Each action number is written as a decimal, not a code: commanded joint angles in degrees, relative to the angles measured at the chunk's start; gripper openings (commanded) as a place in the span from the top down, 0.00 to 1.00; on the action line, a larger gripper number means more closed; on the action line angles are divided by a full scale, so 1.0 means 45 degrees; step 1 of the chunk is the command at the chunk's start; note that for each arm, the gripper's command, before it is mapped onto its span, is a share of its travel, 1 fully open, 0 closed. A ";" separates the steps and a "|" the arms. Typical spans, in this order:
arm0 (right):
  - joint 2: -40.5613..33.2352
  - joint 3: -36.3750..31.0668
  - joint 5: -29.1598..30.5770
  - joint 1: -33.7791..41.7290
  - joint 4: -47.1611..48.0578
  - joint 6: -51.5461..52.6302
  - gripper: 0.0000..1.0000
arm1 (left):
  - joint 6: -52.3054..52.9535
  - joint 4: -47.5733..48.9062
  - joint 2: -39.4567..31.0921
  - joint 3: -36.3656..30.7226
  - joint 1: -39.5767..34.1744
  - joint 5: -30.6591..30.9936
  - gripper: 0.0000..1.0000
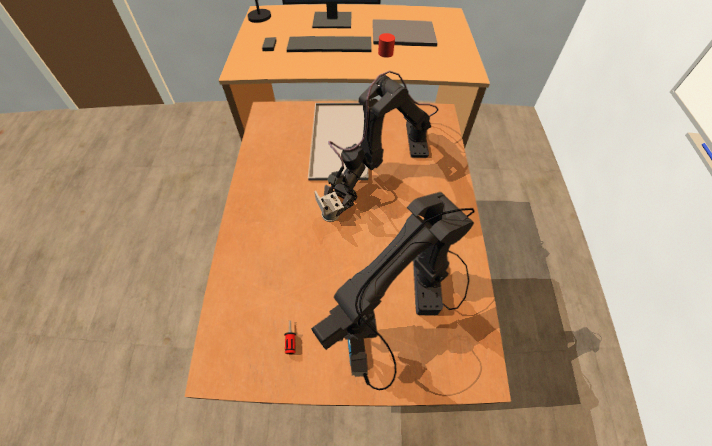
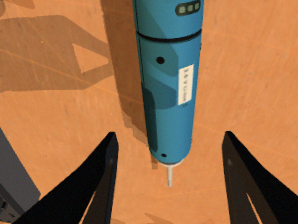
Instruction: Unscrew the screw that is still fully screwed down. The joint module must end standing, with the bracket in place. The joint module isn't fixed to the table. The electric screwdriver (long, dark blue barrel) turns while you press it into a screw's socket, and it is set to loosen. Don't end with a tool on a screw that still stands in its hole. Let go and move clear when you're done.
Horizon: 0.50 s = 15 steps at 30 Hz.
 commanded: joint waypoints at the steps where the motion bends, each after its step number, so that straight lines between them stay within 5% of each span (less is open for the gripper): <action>1: 0.0140 -0.0214 -0.0051 0.0068 -0.0251 0.0059 0.39 | -0.0071 0.0230 -0.0390 0.0381 -0.0130 0.0006 0.35; 15: 0.0140 -0.0213 -0.0051 0.0068 -0.0251 0.0059 0.40 | -0.0071 0.0230 -0.0390 0.0381 -0.0130 0.0006 0.35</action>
